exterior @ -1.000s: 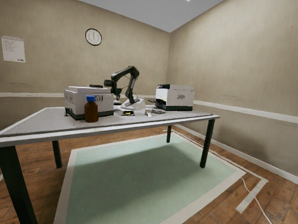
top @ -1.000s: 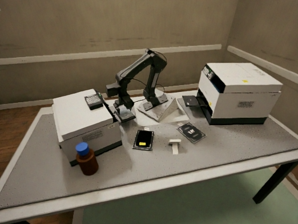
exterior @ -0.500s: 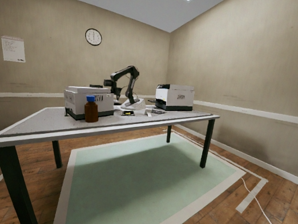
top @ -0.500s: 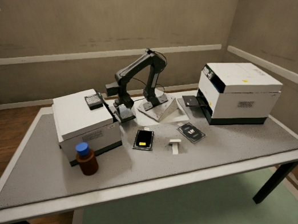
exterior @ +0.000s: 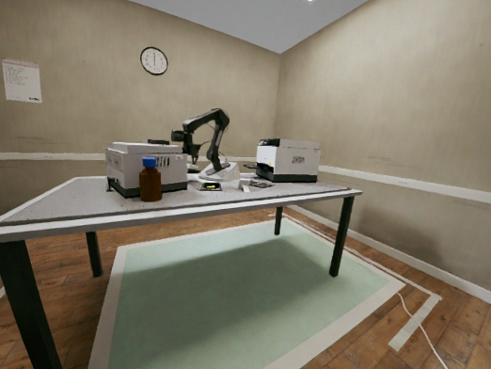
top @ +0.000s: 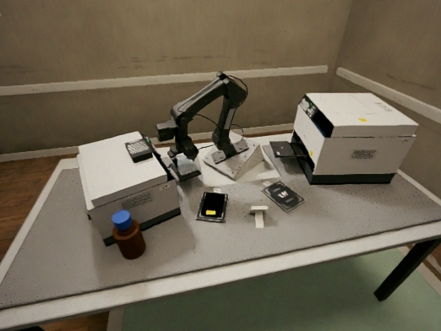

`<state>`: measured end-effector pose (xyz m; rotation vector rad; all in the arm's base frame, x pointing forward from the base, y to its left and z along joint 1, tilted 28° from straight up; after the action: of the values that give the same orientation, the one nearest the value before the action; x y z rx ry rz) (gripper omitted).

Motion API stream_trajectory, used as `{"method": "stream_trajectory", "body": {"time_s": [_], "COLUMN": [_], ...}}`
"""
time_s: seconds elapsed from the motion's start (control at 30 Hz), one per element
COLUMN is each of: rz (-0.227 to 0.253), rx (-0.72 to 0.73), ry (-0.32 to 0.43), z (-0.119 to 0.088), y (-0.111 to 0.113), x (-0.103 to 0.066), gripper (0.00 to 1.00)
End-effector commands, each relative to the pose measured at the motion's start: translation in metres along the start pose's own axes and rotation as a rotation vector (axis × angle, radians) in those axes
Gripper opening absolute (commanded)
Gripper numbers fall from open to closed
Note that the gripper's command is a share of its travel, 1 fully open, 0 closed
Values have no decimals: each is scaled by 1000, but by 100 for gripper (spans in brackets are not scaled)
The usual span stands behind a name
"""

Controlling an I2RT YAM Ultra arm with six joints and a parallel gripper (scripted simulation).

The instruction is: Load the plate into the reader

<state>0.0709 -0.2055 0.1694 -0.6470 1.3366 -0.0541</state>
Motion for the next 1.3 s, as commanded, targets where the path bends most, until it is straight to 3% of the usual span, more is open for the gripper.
{"method": "stream_trajectory", "body": {"time_s": [0.0,0.6,0.67,0.8,0.87,1.27], "rz": [-37,-66,-23,-7,-39,-63], "rx": [14,-3,-1,-4,-15,-7], "ry": [11,12,1,-6,-5,-3], "z": [-2,1,-1,-1,1,1], "y": [-11,-12,-10,-9,-10,-13], "x": [-15,-23,-17,-18,-26,-30], "gripper": [86,86,86,86,86,86]}}
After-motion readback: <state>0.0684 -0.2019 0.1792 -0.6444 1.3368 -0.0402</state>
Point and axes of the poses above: the point where the finger pads meet when closed, its own x axis out along the fingers, its own y axis across the jaws, z = x × y, the point moved 1 cm from there along -x, back along the fingers, and after that the axes turned 5 degrees about -x, right-handed, at the moved point
